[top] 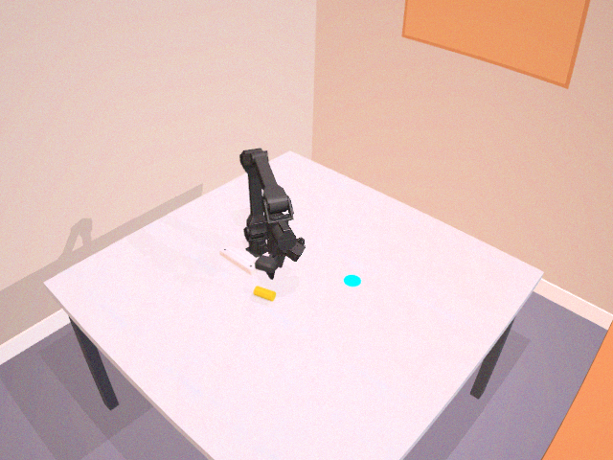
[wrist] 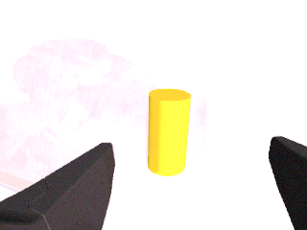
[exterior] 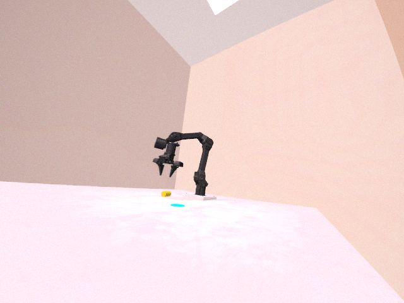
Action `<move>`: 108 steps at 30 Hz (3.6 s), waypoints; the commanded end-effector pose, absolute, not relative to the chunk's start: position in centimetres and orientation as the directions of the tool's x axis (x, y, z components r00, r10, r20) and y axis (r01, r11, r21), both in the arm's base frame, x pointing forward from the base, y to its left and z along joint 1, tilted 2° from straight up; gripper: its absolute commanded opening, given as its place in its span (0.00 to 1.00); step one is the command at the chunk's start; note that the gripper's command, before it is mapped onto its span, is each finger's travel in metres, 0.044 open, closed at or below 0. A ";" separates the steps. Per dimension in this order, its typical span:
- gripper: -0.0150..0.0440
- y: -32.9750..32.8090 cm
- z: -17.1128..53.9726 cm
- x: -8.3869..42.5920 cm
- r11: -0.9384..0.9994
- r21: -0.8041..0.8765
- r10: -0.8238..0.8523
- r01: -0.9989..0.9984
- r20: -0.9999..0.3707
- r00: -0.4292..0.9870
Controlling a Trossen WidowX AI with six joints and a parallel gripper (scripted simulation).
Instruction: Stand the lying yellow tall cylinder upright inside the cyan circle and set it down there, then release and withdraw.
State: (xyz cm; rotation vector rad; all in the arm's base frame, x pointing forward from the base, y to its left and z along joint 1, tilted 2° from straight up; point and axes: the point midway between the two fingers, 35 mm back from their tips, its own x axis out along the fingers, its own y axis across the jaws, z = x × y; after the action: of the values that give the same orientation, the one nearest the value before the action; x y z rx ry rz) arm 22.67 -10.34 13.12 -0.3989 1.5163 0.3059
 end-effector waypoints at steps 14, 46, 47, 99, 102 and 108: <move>0.78 -11.6 4.4 21.1 0.927 0.010 0.009 -0.375 -1.000 -0.005; 0.43 -11.7 5.7 21.3 0.927 0.010 0.008 -0.375 -1.000 -0.005; 0.43 -11.7 6.0 21.3 0.927 0.010 0.008 -0.375 -1.000 -0.005; 0.43 -7.6 13.9 24.7 0.868 0.021 0.016 -0.496 -1.000 -0.014; 0.43 -7.1 14.0 25.3 0.856 0.021 0.016 -0.517 -1.000 -0.013; 0.43 -6.0 14.3 26.3 0.829 0.020 0.016 -0.559 -1.000 -0.011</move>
State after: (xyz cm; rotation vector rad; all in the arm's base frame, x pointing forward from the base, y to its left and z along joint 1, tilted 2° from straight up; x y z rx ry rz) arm 25.66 -6.68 14.13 -0.4334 1.5316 0.4566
